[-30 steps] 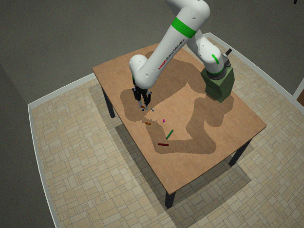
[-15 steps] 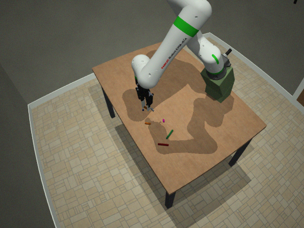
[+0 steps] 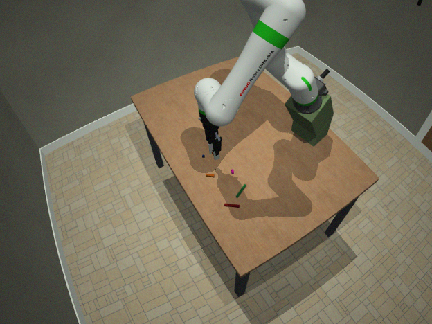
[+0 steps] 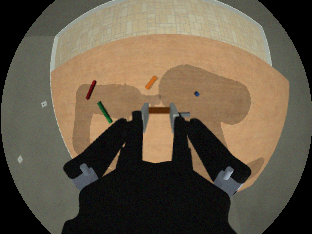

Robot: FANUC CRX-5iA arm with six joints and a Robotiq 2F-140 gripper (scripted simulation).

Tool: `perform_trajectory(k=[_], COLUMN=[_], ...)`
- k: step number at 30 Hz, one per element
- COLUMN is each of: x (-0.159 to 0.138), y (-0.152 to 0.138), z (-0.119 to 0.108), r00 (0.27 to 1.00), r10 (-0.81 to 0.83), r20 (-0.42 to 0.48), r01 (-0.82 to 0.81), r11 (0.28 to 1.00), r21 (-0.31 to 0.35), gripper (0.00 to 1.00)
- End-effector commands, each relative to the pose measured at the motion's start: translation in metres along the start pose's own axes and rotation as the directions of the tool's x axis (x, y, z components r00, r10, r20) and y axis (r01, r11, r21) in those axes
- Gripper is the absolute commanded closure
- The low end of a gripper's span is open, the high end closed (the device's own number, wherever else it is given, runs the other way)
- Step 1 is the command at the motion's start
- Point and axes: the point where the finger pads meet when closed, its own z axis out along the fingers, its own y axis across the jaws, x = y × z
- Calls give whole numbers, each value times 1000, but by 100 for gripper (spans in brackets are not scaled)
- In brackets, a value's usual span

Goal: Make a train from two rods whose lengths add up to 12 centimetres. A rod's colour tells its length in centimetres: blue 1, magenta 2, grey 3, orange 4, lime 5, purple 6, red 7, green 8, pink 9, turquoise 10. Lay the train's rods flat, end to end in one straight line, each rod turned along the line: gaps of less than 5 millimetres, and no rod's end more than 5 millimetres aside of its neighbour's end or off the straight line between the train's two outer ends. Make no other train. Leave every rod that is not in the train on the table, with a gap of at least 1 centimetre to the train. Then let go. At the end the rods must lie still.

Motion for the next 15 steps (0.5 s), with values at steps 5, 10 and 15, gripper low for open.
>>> perform_trajectory(k=[5, 10, 15], x=[-14, -22, -28], y=[-15, -23, -30], z=[0, 1, 1], r00=[968, 926, 877], r10=[252, 376, 480], r20=[-9, -15, -19], r01=[-252, -377, -480], r11=[967, 926, 877], r21=[-40, -36, -31], gripper=[77, 77, 77])
